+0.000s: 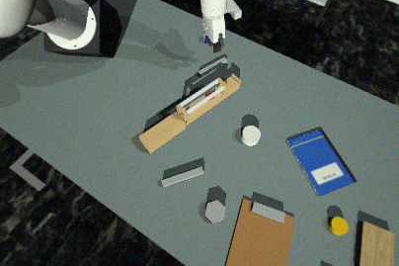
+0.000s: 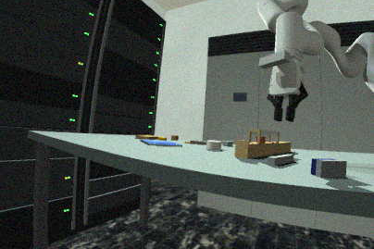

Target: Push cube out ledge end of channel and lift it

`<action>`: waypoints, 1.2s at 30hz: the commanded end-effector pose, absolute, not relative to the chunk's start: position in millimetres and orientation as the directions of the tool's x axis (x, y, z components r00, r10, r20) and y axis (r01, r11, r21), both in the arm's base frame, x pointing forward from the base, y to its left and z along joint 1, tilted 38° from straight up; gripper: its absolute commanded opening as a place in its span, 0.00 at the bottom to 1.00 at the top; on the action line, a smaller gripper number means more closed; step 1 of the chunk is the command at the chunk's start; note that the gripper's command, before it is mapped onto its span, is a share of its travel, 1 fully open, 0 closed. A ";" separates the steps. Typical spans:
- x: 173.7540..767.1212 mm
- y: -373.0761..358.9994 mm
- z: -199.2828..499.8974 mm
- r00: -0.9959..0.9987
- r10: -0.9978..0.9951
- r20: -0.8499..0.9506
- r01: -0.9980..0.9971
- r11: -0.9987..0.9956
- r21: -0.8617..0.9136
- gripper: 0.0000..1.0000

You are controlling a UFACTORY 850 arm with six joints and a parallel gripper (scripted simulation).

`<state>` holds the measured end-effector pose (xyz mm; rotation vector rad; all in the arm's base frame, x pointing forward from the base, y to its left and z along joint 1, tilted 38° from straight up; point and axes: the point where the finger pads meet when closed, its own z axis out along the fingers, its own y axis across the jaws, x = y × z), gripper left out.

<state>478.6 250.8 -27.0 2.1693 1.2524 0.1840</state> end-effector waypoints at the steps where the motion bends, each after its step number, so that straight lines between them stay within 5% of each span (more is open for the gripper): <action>1: 479.0 251.7 -26.4 0.395 0.834 -0.385 0.858 -0.187 0.478 0.39; 36: 484.1 243.8 -38.4 0.395 0.834 -0.385 0.859 -0.186 0.477 0.39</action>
